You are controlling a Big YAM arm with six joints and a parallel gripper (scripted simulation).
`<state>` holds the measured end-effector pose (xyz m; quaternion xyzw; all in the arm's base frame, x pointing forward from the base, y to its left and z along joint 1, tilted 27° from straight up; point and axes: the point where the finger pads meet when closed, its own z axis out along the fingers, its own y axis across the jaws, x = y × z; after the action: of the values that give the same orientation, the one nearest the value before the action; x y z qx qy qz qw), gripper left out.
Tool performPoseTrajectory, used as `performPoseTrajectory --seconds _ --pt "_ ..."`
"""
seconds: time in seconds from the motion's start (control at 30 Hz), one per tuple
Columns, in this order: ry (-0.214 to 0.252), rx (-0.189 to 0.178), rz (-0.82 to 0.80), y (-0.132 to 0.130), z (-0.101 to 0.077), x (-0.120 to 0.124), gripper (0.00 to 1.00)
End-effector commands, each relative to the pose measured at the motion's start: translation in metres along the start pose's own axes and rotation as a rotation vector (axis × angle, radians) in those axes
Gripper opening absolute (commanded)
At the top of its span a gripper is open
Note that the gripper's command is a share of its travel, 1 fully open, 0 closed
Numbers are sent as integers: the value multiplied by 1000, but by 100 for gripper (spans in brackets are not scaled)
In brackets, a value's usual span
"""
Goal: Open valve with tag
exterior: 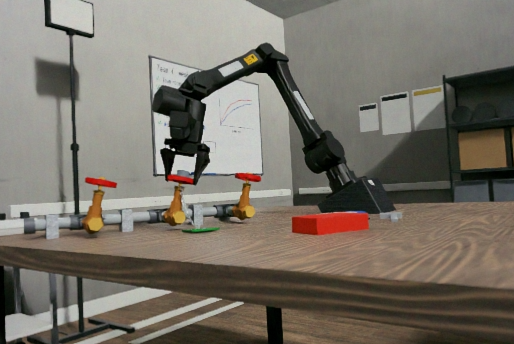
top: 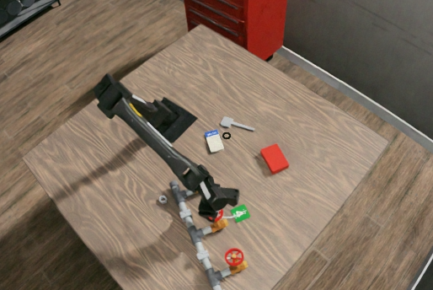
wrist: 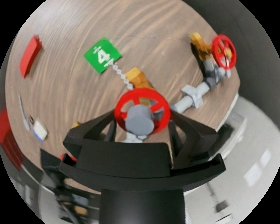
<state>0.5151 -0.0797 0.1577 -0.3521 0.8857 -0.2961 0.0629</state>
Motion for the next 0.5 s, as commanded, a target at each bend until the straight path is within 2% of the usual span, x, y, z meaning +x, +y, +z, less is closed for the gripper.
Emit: performPoseTrajectory --seconds 0.0,0.33,0.47 --pt "-18 18 -345 -9 -4 -7 0" --pt "-17 23 -828 -9 -4 -7 0" --pt "-17 22 -886 -8 -4 -7 0"
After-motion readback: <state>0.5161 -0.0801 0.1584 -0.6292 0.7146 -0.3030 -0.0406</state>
